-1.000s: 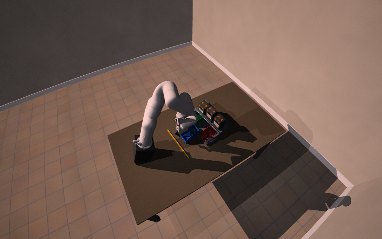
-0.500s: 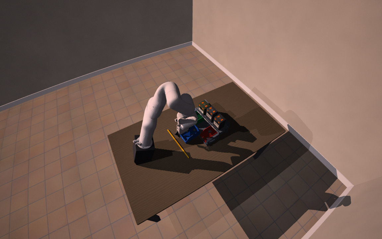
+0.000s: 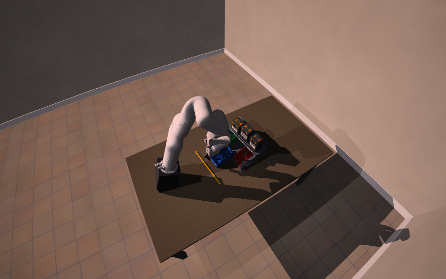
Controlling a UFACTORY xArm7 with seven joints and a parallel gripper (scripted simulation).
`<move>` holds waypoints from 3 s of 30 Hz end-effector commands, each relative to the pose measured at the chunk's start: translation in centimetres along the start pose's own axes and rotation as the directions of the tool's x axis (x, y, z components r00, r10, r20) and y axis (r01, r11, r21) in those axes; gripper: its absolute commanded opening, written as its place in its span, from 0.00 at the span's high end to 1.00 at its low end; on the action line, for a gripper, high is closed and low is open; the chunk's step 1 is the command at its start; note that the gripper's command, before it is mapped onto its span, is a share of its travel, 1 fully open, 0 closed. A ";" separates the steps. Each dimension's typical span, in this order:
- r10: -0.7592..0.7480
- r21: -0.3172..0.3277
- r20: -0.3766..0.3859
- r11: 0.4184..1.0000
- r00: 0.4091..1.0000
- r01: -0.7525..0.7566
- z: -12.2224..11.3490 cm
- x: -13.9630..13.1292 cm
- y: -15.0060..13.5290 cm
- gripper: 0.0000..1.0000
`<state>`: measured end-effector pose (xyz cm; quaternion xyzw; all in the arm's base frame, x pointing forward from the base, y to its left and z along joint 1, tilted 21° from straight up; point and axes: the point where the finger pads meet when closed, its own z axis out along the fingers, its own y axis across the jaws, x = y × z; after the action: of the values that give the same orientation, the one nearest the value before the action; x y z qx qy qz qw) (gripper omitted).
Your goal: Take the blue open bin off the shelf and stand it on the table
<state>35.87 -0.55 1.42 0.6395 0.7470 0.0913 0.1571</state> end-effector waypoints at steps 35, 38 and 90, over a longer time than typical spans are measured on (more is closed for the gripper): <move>0.000 -0.003 0.000 1.000 1.000 0.000 0.2 0.0 0.1 0.67; 0.000 -0.003 0.000 1.000 1.000 0.000 0.2 0.0 0.1 0.67; 0.000 -0.004 0.000 1.000 1.000 0.000 -2.9 0.0 11.5 0.67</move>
<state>45.31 1.52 7.75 0.6396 0.7437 0.0938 0.1706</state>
